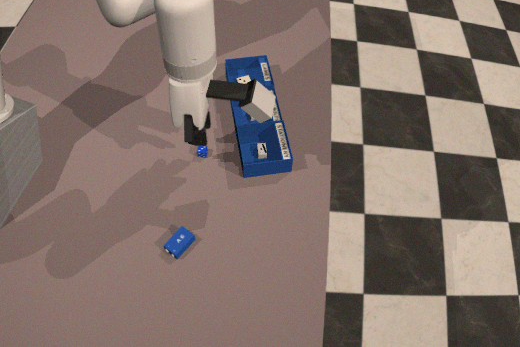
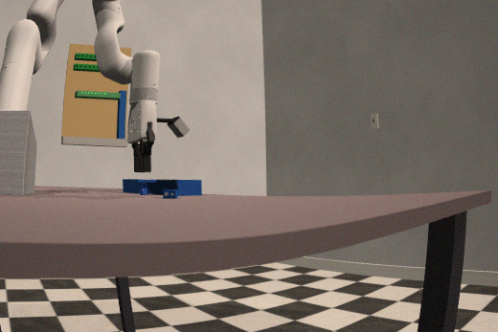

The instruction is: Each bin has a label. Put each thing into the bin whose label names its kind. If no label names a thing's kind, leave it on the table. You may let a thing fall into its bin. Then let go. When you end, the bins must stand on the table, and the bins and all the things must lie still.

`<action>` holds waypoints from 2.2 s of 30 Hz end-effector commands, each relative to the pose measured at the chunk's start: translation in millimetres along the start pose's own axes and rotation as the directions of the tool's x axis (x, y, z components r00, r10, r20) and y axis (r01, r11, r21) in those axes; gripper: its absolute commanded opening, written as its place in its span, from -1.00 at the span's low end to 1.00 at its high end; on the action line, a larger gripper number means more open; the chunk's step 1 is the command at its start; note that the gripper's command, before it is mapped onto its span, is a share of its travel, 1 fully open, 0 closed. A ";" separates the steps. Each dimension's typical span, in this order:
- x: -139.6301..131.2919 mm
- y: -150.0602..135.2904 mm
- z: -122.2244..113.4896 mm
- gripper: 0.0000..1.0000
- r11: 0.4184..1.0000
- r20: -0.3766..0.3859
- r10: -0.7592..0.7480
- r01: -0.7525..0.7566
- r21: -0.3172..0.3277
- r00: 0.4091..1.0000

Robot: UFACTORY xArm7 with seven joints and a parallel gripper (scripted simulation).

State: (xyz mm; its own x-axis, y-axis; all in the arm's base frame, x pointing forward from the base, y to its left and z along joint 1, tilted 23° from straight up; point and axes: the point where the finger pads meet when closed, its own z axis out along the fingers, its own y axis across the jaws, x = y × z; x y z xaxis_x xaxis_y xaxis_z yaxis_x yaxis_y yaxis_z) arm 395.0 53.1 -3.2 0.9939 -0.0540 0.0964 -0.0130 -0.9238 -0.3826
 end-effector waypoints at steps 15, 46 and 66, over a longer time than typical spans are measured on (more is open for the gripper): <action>2.9 0.7 42.5 -0.39 1.000 -0.004 0.000 0.000 0.000 1.000; 2.1 0.5 53.1 -1.00 1.000 -0.004 0.000 0.000 0.000 1.000; 2.1 0.5 53.1 -1.00 1.000 -0.004 0.000 0.000 0.000 1.000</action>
State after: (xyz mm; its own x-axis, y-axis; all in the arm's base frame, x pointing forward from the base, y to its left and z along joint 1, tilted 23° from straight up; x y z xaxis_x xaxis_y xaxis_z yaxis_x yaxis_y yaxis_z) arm 401.7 73.6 -52.7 0.9937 -0.0542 0.0976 -0.0127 -0.9235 -0.3834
